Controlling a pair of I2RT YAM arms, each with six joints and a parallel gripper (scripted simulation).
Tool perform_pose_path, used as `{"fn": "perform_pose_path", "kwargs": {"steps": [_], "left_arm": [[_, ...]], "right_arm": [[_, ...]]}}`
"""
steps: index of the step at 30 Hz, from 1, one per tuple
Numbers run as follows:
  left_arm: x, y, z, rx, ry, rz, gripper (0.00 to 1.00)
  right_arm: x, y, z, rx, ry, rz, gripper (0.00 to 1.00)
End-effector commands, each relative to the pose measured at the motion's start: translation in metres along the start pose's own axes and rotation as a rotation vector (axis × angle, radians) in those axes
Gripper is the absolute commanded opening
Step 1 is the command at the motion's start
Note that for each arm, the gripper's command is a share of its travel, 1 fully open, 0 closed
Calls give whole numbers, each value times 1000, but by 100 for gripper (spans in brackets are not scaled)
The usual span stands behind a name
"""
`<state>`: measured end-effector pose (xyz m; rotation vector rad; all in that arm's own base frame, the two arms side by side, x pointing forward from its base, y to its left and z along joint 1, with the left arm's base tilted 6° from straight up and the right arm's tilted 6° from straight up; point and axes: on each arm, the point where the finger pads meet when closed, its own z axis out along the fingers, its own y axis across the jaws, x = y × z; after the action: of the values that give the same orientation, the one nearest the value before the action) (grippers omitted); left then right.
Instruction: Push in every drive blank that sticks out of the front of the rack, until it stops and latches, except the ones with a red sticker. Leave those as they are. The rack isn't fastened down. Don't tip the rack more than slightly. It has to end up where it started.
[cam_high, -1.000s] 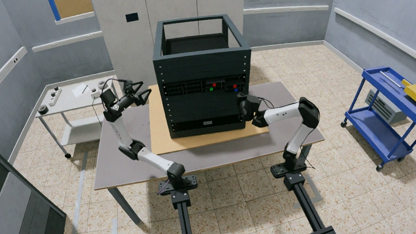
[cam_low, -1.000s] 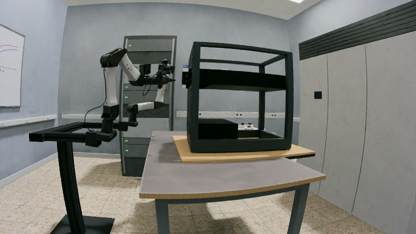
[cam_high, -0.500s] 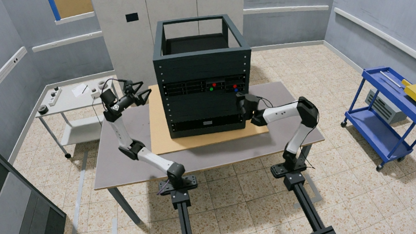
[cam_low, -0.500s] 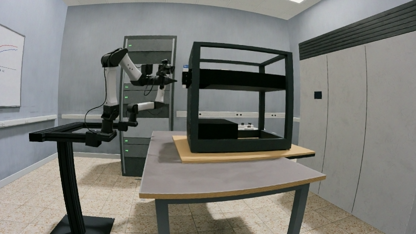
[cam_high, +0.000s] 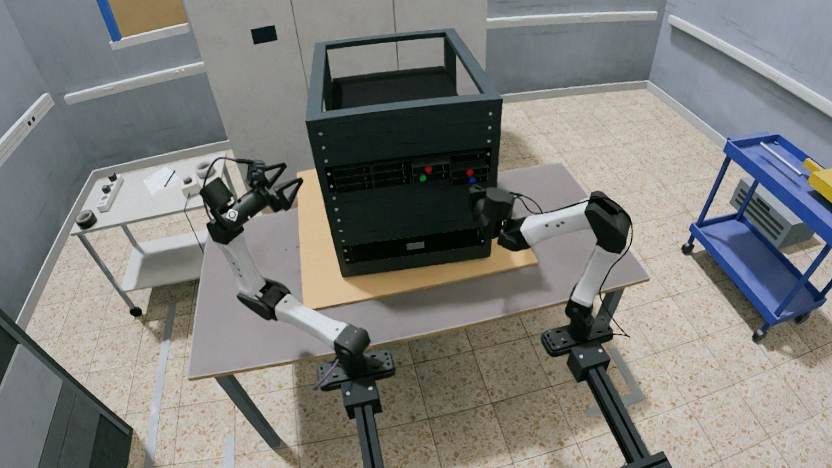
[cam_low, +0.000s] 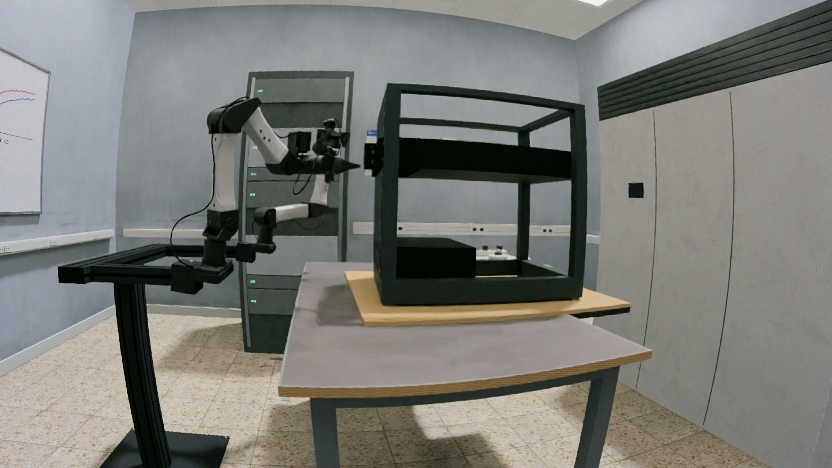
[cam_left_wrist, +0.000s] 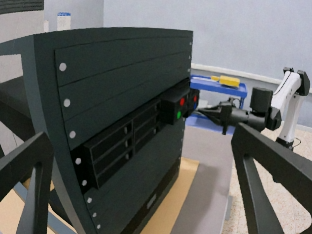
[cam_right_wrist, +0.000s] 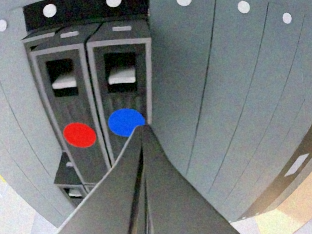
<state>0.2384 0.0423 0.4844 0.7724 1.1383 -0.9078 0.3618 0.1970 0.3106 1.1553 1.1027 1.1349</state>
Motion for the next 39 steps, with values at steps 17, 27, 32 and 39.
{"fn": "perform_pose_path", "kwargs": {"steps": [17, 27, 32, 39], "left_arm": [[-4, -14, 8, 11, 23, 38, 100], [-4, -14, 8, 11, 23, 38, 100], [-4, -14, 8, 11, 23, 38, 100], [-4, -14, 8, 11, 23, 38, 100]], "right_arm": [[4, 18, 29, -33, 7, 51, 0], [4, 19, 45, -36, 7, 54, 0], [4, 19, 55, -35, 8, 52, 0], [4, 19, 69, -34, 8, 51, 0]]}}
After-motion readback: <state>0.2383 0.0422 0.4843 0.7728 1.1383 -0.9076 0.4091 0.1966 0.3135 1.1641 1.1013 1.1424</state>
